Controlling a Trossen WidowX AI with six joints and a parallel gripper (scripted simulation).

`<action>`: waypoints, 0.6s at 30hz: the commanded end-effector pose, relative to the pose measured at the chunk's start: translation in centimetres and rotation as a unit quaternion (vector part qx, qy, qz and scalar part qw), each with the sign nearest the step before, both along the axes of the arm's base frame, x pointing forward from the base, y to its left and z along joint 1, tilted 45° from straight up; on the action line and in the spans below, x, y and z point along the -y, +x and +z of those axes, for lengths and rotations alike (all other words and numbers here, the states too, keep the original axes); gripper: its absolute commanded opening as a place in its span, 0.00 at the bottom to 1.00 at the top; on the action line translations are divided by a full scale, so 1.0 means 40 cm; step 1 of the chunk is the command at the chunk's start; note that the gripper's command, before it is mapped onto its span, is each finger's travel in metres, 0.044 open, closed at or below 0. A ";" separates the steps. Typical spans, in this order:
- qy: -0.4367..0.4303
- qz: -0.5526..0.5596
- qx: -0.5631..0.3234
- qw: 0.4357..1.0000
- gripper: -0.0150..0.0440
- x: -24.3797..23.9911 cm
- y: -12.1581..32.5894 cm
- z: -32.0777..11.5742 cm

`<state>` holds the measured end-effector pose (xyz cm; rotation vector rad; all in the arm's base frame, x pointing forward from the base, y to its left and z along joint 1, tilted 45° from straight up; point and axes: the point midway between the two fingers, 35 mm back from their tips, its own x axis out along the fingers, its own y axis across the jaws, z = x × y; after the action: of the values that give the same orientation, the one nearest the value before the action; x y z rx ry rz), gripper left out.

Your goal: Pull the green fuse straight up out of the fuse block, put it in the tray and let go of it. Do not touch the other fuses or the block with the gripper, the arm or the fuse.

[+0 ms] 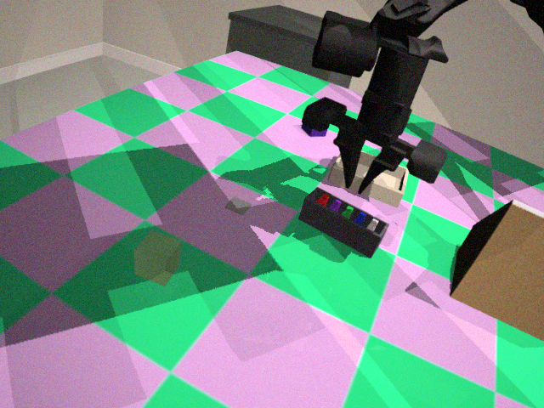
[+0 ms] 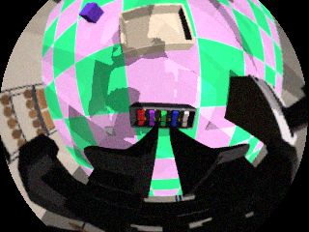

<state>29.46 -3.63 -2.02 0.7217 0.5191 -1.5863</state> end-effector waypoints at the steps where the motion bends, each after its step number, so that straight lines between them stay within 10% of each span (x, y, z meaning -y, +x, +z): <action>1: 0.001 -0.006 0.002 1.000 0.38 0.008 -0.001 -0.008; 18: 0.000 -0.006 0.002 1.000 0.38 0.036 -0.005 -0.038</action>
<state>29.54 -4.63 -3.21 0.7398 0.5118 -1.5892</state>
